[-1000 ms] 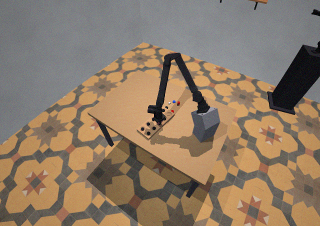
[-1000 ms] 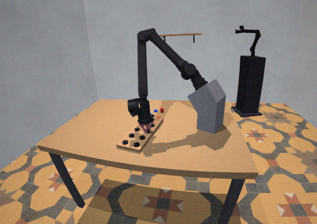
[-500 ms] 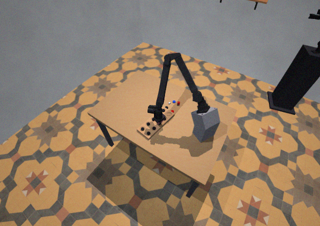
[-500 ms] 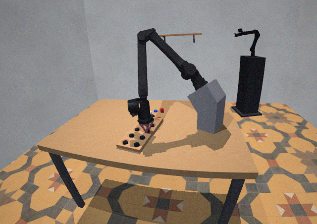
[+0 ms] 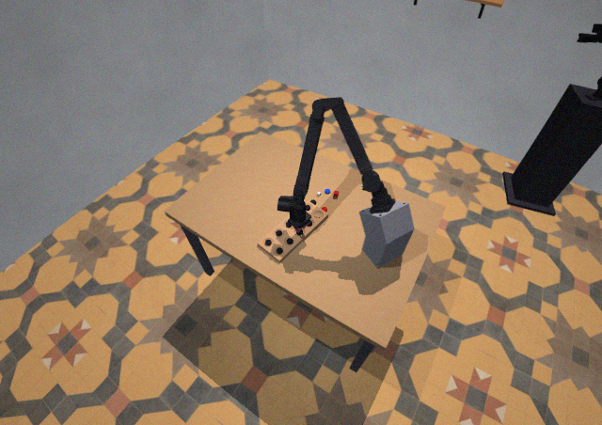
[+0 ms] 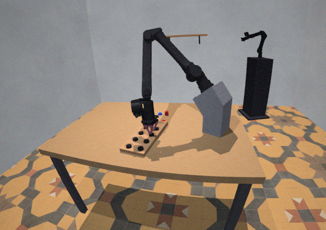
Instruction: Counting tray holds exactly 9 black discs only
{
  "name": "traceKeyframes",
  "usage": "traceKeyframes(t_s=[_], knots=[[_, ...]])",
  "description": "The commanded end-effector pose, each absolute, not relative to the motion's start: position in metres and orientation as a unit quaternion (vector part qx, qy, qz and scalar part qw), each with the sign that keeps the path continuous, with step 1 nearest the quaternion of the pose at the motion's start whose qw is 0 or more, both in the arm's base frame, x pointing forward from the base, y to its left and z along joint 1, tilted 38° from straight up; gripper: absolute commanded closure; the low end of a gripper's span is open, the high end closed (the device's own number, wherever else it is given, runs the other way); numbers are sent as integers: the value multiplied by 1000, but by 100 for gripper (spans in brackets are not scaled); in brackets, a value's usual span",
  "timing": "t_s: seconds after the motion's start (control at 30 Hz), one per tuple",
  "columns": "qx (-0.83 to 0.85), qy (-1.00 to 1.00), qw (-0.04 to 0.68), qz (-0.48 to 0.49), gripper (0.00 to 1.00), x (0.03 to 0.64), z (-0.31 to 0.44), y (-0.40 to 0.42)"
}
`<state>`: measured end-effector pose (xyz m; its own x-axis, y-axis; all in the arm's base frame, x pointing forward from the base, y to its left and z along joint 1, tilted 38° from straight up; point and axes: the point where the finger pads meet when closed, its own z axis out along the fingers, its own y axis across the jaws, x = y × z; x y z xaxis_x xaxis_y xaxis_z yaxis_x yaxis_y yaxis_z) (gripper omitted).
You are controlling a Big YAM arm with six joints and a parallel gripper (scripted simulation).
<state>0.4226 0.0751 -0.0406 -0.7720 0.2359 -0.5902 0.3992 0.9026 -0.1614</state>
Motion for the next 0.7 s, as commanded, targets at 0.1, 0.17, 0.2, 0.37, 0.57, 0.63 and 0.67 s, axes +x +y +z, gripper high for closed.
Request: traceKeyframes(t_s=[0.1,0.17,0.2,0.37,0.57,0.63,0.67], knots=[[175,926,311,-120,65,402,25,112],[175,926,311,-120,65,402,25,112],[175,926,313,-119,65,400,33,115],[178,929,294,-135,65,385,27,107],[178,928,302,-128,56,386,34,110],[179,927,306,-124,56,387,38,111],[179,927,306,-124,56,387,38,111]])
